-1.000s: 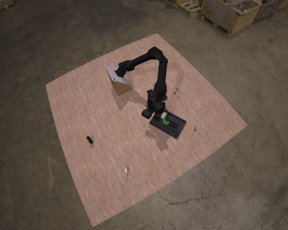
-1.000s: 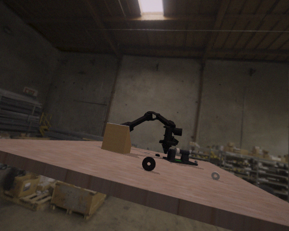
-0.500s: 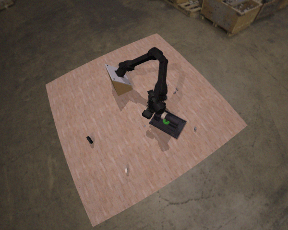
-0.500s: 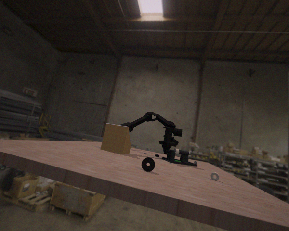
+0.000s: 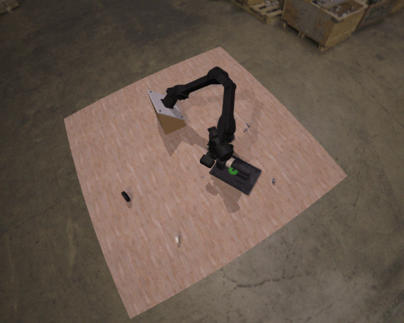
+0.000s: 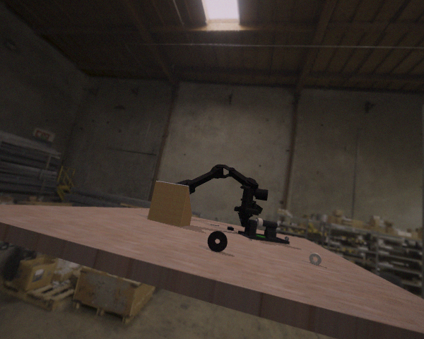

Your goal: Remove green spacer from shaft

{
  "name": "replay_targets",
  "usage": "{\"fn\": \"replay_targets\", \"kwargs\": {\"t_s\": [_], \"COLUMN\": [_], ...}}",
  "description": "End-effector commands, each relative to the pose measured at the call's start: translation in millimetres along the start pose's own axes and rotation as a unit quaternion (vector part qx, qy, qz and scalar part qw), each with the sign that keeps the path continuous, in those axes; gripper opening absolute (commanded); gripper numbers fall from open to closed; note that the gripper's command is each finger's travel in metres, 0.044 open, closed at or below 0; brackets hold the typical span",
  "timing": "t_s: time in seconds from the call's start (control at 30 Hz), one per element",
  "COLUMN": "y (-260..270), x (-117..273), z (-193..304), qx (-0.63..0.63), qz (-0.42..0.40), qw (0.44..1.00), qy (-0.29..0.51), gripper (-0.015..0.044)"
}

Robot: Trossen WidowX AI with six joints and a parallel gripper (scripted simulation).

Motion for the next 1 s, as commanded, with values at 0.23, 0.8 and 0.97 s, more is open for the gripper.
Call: {"fn": "replay_targets", "kwargs": {"t_s": [0.23, 0.8, 0.97], "y": [0.8, 0.0, -0.2], "x": [0.5, 0.2, 2.6], "z": [-4.8, -2.3, -2.4], "qx": [-0.001, -0.002, -0.002], "qz": [-0.002, -0.001, 0.0], "qw": [1.0, 1.0, 1.0], "qy": [-0.003, 0.001, 0.001], "gripper": [0.0, 0.021, 0.0341]}}
Point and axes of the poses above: the point midway between the two fingers, 35 mm back from their tips, its own x axis back along the fingers, its own y axis across the jaws, z = x × y, the point moved 9 cm from there along x, back along the fingers, and after that the axes turned 5 degrees about -x, right-handed, at the moved point
